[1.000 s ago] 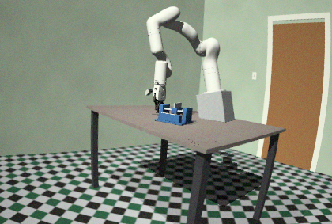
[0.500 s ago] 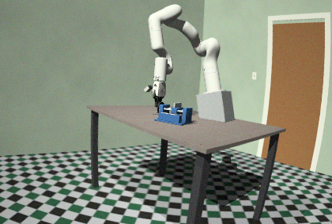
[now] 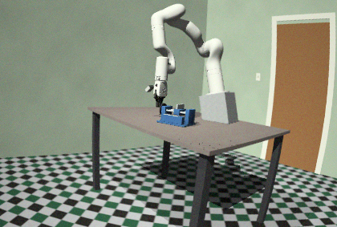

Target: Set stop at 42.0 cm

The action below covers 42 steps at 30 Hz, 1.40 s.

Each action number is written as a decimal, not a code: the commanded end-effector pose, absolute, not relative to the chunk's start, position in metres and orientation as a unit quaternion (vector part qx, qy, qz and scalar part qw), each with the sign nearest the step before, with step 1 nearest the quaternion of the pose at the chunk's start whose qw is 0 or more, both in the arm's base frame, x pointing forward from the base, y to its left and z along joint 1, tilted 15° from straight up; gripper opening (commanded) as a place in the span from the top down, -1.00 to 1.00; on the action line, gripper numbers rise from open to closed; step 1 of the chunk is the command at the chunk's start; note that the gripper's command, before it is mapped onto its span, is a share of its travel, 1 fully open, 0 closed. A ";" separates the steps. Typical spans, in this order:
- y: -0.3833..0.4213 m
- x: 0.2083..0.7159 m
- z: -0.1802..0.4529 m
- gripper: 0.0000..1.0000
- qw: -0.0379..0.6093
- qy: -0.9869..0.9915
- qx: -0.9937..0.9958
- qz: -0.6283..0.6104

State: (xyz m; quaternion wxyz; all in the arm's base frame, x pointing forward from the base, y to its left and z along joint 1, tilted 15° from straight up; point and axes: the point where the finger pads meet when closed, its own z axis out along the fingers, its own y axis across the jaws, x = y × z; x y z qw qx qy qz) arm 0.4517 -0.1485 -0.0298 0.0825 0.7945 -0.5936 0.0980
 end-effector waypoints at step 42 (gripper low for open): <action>-0.156 0.473 -0.079 0.88 0.083 -0.594 0.794 0.097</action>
